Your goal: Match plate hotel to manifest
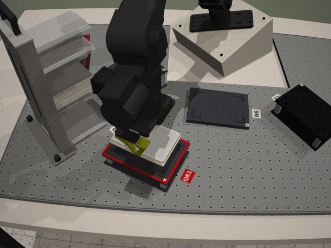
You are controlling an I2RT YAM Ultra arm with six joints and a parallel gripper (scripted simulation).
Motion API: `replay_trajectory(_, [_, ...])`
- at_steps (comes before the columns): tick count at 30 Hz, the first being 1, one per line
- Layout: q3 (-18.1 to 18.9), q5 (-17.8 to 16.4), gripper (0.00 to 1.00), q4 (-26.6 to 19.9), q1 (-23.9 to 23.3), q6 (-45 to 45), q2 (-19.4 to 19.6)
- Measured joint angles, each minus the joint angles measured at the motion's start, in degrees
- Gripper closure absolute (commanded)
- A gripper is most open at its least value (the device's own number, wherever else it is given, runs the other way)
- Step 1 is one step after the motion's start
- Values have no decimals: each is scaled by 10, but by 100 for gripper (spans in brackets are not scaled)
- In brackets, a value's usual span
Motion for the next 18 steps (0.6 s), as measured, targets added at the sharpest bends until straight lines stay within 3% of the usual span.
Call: replay_trajectory(18, [-14, -1, 15, 20, -2, -2, 7])
